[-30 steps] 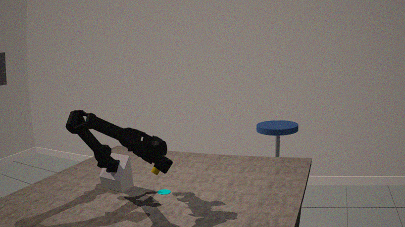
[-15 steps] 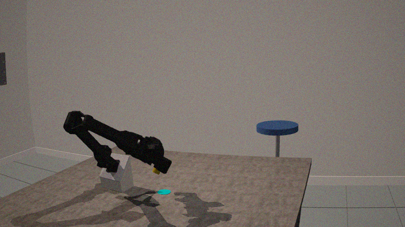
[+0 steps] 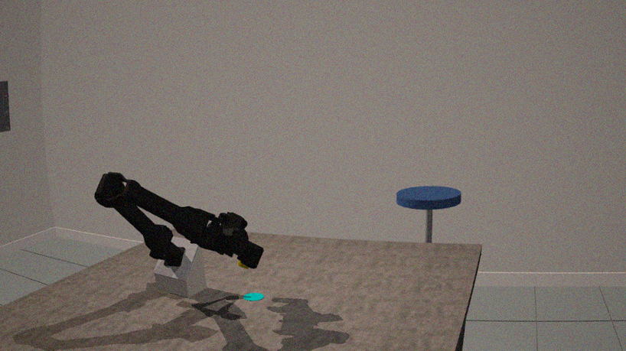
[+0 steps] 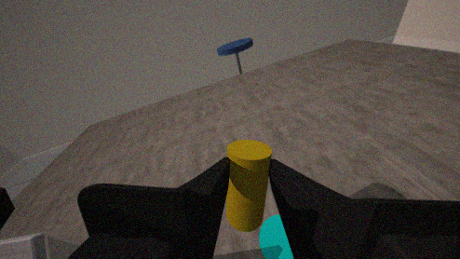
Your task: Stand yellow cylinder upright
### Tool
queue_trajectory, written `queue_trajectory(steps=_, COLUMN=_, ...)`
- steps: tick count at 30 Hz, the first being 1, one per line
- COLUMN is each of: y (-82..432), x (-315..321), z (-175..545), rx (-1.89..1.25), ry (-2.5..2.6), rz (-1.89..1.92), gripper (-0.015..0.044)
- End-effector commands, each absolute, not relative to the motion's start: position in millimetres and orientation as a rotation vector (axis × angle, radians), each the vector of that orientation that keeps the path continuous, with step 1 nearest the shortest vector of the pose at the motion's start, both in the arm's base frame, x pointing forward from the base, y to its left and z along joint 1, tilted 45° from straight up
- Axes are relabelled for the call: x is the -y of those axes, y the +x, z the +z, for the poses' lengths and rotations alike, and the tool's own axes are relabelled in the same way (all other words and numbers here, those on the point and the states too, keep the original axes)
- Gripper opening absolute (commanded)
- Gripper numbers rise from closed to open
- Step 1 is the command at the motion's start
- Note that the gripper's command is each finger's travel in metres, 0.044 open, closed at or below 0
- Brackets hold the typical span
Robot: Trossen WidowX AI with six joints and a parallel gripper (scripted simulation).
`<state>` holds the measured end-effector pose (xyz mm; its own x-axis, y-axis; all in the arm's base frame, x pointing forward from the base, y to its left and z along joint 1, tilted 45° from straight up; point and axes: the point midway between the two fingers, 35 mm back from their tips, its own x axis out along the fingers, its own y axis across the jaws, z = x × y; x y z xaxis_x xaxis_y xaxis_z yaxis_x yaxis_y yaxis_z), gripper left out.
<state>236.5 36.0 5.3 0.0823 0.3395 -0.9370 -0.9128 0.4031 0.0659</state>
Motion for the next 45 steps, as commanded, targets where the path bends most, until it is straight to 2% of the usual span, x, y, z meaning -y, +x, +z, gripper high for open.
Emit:
queue_trajectory(steps=1, y=235, x=-37, z=6, rx=-1.079, ry=-0.645, rz=1.051, gripper=0.0105)
queue_trajectory(steps=45, y=239, x=-31, z=25, rx=-0.706, ry=-0.674, rz=1.050, gripper=0.0105)
